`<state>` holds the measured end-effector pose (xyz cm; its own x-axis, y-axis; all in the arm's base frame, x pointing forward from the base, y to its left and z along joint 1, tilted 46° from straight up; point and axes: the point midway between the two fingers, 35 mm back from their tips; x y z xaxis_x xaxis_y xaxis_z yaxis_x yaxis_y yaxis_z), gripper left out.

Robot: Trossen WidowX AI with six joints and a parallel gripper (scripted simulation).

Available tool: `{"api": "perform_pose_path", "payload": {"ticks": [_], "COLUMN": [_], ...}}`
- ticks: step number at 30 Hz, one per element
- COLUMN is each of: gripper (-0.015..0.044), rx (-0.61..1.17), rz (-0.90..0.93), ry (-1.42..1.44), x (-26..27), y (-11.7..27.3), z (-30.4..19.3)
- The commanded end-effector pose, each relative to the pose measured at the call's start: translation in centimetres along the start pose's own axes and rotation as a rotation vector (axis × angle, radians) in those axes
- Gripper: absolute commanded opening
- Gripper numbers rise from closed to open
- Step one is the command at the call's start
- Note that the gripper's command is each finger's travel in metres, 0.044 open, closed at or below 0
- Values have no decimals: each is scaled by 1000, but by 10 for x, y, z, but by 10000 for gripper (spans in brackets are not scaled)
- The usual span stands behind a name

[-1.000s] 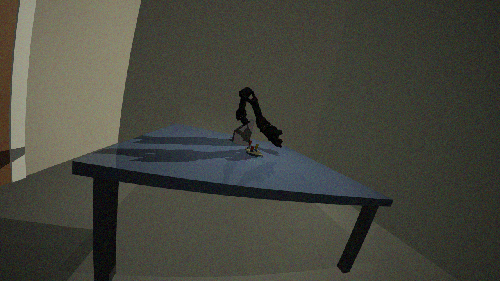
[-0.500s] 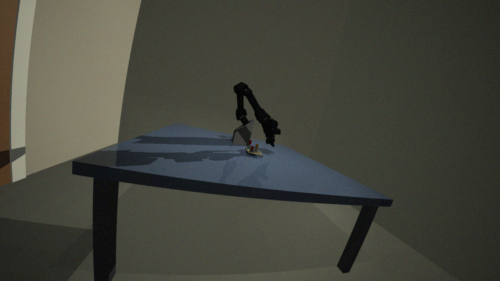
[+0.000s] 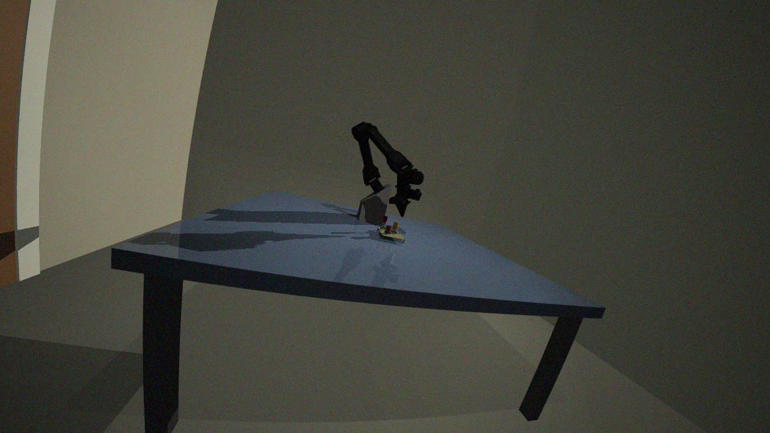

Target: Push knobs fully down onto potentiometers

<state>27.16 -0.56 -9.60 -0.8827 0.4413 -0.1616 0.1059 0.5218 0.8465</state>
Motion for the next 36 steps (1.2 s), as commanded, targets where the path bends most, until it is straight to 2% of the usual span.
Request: {"api": "perform_pose_path", "payload": {"ticks": [1, 6, 11, 15, 36], "gripper": [0, 0, 0, 0, 0], "rx": [77, 175, 187, 187, 188], "rz": [-58, -142, -154, -154, -154], "ry": [-71, -155, -166, -166, -166], "x": [-14, -31, -33, -35, -38], "y": [19, 47, 51, 31, 11], "z": [-20, -49, -53, -57, -61]}}
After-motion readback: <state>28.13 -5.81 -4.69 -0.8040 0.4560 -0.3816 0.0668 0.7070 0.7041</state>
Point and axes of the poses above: the point midway between the two fingers, 35 mm back from their tips, its own y axis back along the fingers, its own x axis across the jaws, z = x × y, and after that the axes turned 12 degrees about y, right-handed
